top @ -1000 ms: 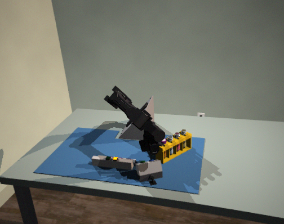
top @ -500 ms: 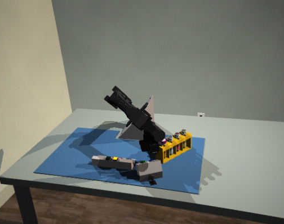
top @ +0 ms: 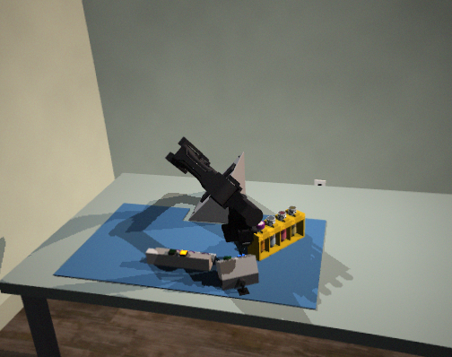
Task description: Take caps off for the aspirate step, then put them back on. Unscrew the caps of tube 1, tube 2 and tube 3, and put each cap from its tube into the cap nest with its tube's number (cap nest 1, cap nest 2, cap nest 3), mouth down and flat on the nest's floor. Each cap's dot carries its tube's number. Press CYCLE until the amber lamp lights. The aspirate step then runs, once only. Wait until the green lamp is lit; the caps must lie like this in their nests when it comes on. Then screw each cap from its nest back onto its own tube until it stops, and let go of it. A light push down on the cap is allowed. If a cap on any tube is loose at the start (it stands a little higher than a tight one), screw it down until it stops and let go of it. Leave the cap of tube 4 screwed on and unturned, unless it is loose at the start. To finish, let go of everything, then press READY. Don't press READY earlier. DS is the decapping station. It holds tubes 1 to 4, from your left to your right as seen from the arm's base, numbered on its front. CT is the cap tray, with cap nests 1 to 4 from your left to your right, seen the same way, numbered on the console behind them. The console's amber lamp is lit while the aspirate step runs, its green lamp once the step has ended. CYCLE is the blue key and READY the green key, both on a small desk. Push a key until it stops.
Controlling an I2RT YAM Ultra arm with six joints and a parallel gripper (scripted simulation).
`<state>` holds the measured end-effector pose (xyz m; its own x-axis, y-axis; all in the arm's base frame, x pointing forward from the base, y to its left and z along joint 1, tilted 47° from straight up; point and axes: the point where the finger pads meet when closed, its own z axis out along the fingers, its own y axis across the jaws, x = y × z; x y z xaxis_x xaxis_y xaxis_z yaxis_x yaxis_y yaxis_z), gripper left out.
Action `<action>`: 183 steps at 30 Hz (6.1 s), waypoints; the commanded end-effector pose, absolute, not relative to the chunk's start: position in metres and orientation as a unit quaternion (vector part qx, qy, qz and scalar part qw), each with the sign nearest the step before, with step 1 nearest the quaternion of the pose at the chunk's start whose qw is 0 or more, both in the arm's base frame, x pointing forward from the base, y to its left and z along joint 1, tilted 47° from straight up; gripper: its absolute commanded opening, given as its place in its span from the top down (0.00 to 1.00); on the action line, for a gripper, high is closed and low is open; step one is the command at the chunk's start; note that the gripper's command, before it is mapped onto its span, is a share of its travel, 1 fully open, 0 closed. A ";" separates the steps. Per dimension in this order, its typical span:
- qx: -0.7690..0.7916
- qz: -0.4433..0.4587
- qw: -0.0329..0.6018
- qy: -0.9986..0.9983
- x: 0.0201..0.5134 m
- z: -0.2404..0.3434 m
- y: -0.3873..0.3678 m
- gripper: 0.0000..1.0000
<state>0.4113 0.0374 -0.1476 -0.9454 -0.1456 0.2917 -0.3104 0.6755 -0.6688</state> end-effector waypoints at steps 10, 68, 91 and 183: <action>0.127 0.385 0.095 -0.909 0.417 -0.143 0.041 1.00; 0.127 0.385 0.095 -0.909 0.417 -0.144 0.040 1.00; 0.127 0.385 0.095 -0.909 0.418 -0.128 0.057 1.00; -0.070 0.398 0.011 -0.914 0.411 0.022 -0.097 0.00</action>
